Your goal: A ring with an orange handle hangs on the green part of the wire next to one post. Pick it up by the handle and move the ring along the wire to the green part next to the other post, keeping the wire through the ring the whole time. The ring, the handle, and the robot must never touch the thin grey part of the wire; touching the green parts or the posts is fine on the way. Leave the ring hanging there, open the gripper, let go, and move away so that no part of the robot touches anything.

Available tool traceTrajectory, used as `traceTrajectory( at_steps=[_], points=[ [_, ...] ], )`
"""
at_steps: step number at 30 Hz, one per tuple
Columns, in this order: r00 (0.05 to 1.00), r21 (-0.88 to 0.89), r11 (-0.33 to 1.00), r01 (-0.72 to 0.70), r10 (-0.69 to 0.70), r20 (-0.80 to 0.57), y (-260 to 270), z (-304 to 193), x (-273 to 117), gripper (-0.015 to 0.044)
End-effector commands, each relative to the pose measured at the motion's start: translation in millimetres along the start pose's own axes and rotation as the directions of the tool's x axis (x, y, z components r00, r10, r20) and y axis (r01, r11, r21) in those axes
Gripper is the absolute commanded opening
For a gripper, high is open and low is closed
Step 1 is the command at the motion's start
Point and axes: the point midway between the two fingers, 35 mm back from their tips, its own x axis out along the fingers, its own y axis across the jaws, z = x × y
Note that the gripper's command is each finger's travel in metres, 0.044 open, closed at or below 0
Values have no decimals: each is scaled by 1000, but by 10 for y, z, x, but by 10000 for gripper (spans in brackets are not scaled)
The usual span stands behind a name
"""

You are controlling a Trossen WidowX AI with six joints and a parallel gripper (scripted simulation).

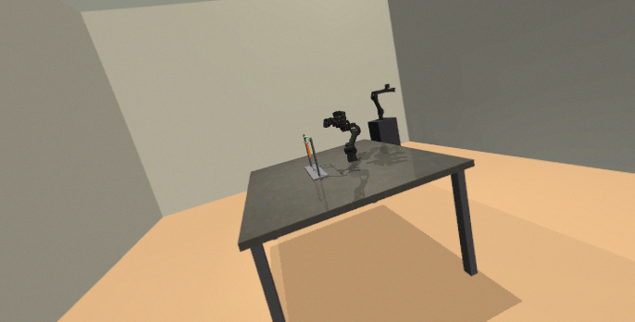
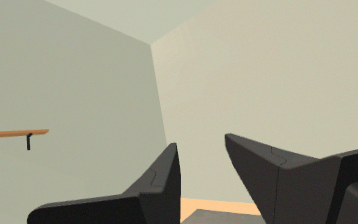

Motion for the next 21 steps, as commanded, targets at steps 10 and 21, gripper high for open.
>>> traceTrajectory(
  at_steps=[10,21],
  points=[
    [979,-151,982,118,-141,-149,-478,-613,-5,160],
    [925,-238,946,219,-279,-259,-972,-1032,-174,160]
  ],
)
